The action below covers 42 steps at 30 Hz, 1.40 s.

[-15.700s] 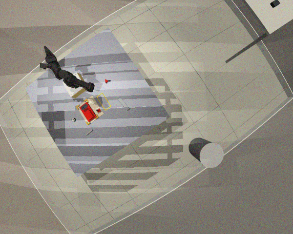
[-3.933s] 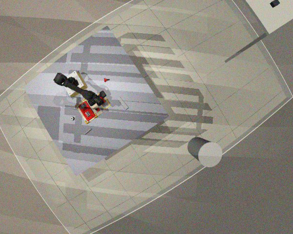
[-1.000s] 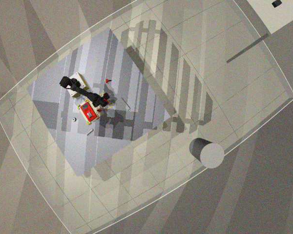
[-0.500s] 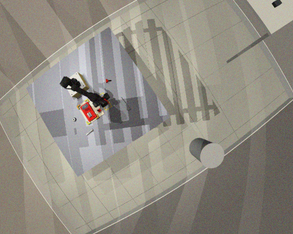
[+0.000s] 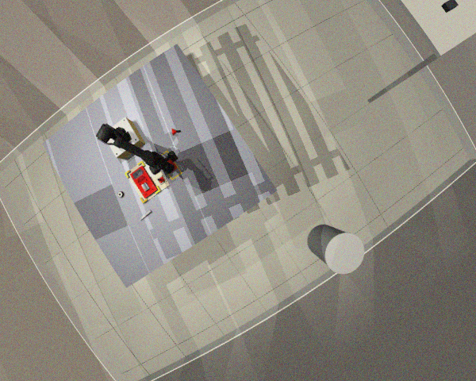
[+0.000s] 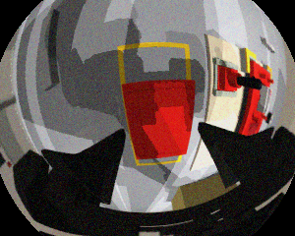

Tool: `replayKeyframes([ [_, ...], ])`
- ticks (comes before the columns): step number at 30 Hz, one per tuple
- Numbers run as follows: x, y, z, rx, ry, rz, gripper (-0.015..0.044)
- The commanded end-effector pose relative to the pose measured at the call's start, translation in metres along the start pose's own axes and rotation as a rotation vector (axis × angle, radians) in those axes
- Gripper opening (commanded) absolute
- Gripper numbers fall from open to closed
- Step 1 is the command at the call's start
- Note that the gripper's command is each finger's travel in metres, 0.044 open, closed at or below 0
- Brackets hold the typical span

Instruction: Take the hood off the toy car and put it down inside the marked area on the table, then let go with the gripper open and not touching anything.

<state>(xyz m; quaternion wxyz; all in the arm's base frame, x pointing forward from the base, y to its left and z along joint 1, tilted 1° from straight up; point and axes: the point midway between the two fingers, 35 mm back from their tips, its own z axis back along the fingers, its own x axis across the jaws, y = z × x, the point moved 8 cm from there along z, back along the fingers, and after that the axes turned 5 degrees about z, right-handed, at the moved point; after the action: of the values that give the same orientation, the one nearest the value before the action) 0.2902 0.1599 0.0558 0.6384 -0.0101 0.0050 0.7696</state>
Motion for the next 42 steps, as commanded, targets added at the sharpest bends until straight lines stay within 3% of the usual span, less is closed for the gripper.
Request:
replayKeyframes([
  [1,0.000,-0.003,0.031,-0.014,-0.010,0.000,0.0440],
  [5,-0.001,0.000,0.060,-0.013,-0.013,0.000,0.0440],
  [42,-0.001,0.000,0.060,-0.013,-0.013,0.000,0.0440],
])
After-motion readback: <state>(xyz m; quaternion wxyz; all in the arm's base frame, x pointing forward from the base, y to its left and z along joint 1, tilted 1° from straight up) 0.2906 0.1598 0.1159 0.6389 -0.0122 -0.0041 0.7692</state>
